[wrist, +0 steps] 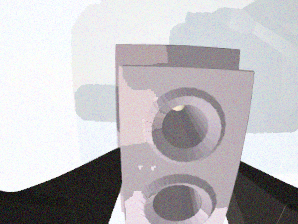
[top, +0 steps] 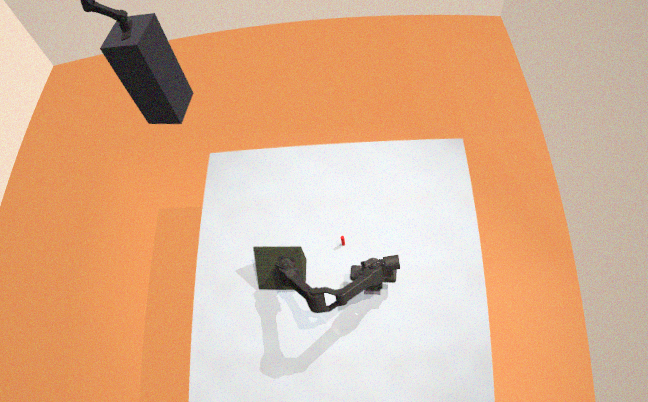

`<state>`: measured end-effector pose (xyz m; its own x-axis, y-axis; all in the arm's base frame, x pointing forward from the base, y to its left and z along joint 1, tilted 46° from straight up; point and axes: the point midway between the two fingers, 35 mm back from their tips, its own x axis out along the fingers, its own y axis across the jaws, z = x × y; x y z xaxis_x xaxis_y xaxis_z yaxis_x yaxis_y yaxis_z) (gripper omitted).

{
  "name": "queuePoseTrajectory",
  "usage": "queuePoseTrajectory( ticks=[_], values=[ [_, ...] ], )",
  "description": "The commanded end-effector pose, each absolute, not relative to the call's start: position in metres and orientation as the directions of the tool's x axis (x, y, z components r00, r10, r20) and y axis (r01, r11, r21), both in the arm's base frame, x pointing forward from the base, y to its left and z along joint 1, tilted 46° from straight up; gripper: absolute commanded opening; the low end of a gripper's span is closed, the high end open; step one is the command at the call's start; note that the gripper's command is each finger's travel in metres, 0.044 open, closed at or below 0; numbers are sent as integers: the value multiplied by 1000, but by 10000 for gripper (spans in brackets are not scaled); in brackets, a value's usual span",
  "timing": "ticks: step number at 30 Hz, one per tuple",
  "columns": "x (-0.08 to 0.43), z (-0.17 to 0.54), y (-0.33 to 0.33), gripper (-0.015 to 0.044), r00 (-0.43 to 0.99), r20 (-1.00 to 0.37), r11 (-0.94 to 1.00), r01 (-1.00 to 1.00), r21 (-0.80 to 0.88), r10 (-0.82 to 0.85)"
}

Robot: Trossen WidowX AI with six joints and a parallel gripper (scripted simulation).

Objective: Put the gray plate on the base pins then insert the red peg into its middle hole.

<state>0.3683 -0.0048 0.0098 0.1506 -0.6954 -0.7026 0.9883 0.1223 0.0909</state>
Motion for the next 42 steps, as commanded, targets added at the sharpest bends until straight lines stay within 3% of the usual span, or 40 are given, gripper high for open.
queuePoseTrajectory(
  ticks=[1,6,11,18,28,35,42],
  values=[
    [368,10,-5,315,151,-703,122,988,92,-695],
    [368,10,-5,440,151,-703,122,988,92,-695],
    [369,16,3,440,150,-704,122,988,90,-694],
    [353,88,76,440,141,-704,122,990,78,-697],
    [350,81,88,440,141,-708,142,988,57,-692],
    [274,13,154,440,131,-730,351,923,-156,-671],
    [203,-33,177,440,135,-711,482,819,-312,-690]
  ],
)
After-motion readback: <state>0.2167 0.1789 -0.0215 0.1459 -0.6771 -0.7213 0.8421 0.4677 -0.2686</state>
